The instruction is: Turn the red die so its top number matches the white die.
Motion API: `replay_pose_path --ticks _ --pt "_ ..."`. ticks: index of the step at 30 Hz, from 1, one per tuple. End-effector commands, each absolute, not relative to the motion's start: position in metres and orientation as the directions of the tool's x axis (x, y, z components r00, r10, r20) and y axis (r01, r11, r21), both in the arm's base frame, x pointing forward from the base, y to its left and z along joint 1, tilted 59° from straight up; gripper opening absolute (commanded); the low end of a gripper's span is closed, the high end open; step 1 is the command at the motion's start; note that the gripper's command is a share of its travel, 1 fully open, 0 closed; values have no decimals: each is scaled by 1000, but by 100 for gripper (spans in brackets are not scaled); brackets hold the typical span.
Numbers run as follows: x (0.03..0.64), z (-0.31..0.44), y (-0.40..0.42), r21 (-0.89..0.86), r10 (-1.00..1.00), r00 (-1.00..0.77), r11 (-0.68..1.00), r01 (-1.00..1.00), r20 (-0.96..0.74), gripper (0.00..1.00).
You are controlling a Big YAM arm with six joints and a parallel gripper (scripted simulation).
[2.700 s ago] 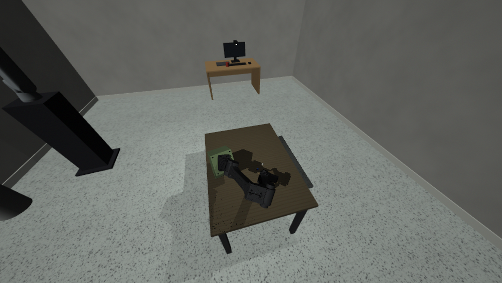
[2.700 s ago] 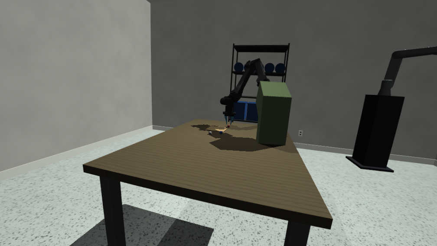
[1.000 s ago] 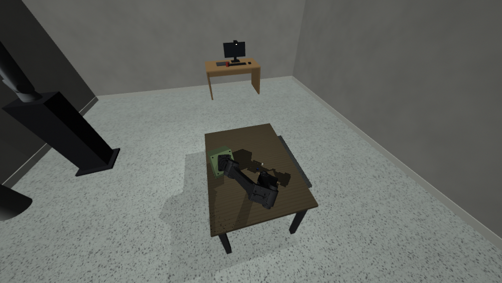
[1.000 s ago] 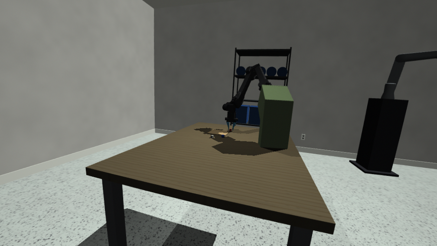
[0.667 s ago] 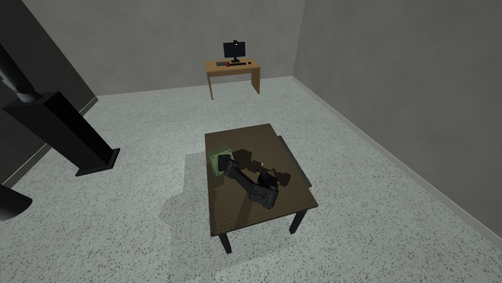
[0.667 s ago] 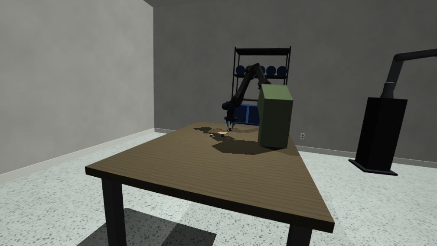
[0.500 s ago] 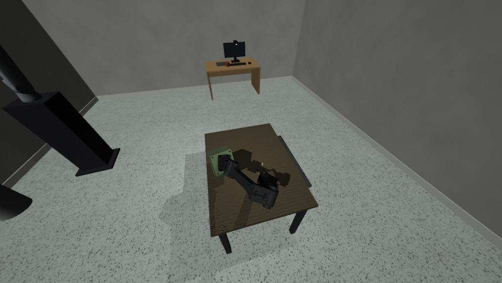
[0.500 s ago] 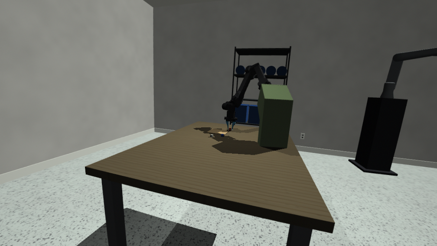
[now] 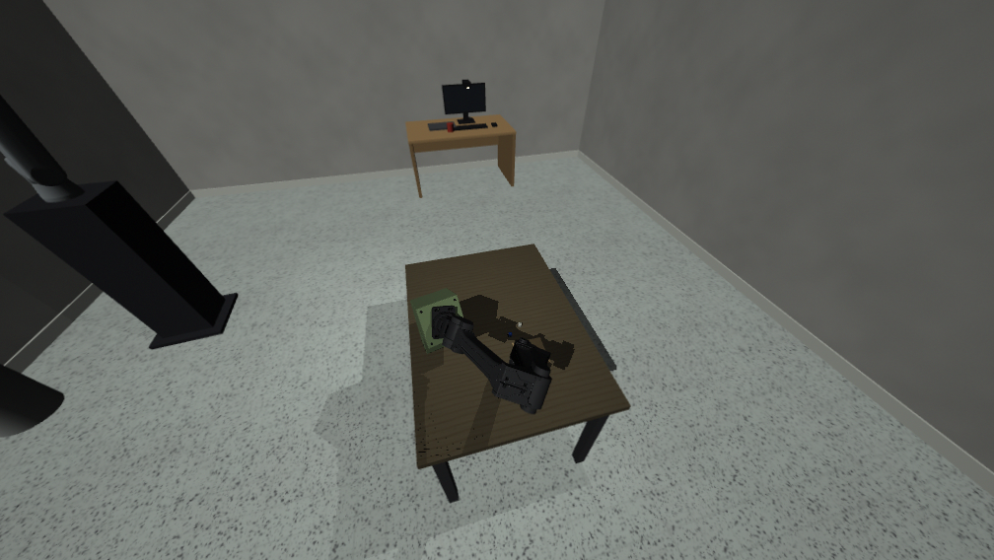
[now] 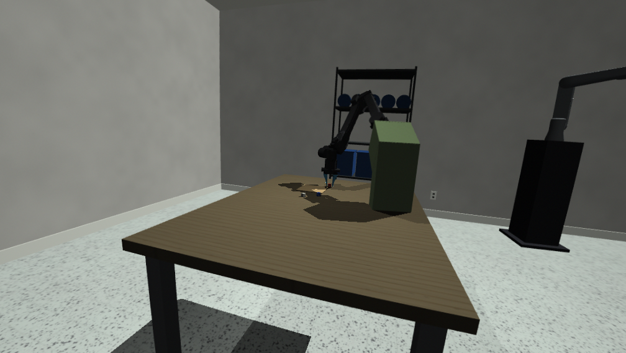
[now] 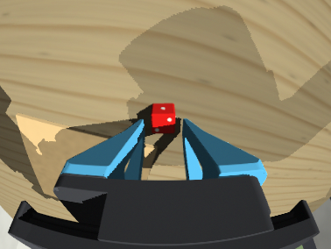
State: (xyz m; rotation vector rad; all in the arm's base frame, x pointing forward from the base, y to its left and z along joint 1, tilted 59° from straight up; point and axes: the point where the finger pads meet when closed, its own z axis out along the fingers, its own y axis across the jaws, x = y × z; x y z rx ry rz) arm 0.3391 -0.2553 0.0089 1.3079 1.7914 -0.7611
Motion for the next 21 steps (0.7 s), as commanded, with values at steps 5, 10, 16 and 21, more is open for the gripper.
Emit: replay_pose_path --ticks 5,10,16,21 --pt "340 6 -254 -27 489 -179 302 953 -854 30" --pt "340 6 -254 -27 489 -179 302 953 -854 30" --pt "340 6 -254 -26 489 -178 302 953 -854 11" --pt "340 6 -254 -26 489 -178 302 953 -854 11"
